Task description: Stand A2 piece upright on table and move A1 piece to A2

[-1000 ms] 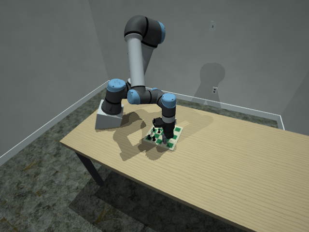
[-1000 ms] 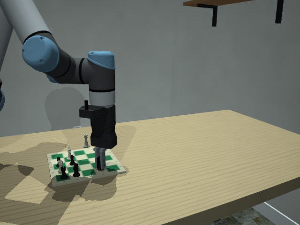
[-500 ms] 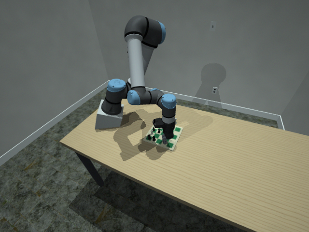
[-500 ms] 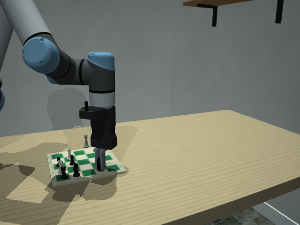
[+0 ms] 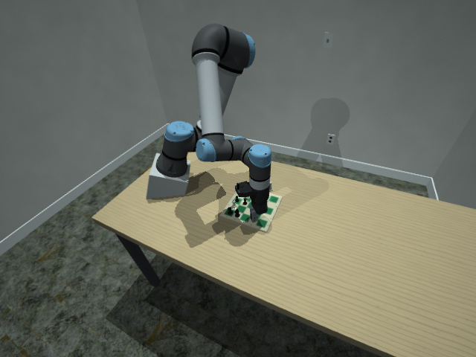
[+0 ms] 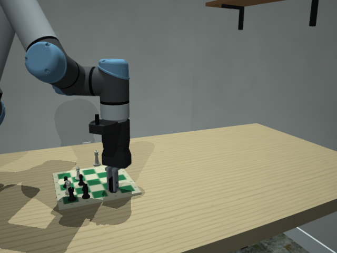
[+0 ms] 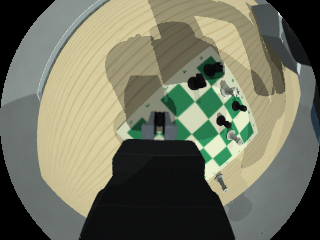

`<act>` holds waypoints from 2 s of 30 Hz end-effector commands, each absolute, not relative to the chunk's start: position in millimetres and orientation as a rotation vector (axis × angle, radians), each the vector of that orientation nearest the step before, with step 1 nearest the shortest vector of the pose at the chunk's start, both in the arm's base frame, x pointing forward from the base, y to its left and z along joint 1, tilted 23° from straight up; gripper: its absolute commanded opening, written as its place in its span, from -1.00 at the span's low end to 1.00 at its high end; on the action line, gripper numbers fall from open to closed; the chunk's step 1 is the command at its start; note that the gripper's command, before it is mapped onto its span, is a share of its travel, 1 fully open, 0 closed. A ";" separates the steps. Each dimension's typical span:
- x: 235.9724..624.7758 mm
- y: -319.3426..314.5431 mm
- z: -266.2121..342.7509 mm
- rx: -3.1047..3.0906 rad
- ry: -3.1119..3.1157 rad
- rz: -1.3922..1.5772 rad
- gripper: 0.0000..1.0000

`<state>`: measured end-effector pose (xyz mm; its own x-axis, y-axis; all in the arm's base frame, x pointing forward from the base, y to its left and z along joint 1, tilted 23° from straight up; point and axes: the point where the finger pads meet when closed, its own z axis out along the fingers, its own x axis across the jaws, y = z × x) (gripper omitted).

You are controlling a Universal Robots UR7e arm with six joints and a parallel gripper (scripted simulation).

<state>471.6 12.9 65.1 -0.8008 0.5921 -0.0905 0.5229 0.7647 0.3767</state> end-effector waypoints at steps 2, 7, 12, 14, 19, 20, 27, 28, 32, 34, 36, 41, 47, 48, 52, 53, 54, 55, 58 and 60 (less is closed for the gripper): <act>471.9 12.8 65.6 0.881 2.755 0.498 -1.00; 471.9 12.8 65.6 0.881 2.755 0.498 -1.00; 471.9 12.8 65.6 0.881 2.755 0.498 -1.00; 471.9 12.8 65.6 0.881 2.755 0.498 -1.00; 471.9 12.8 65.6 0.881 2.755 0.498 -1.00; 471.9 12.8 65.6 0.881 2.755 0.498 -1.00; 471.9 12.8 65.6 0.881 2.755 0.498 -0.46; 471.9 12.8 65.6 0.881 2.755 0.498 -0.18; 471.9 12.8 65.6 0.881 2.755 0.498 0.09; 471.9 12.8 65.6 0.881 2.755 0.498 0.36; 471.9 12.8 65.6 0.881 2.755 0.498 0.36; 471.9 12.8 65.6 0.881 2.755 0.498 0.36; 471.7 12.6 66.2 0.881 2.755 0.498 0.36; 471.4 12.4 67.0 0.881 2.755 0.498 0.36; 469.8 11.0 72.1 0.881 2.755 0.498 0.36; 469.8 11.0 72.1 0.881 2.755 0.498 0.36; 468.9 10.2 74.8 0.881 2.755 0.498 0.36; 467.9 9.3 78.0 0.881 2.755 0.498 0.36; 464.1 6.0 90.1 0.881 2.755 0.498 0.36; 460.9 3.3 99.9 0.881 2.755 0.498 0.36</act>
<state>466.6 8.9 79.7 -0.8006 0.5925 -0.0895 0.5236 0.7643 0.3763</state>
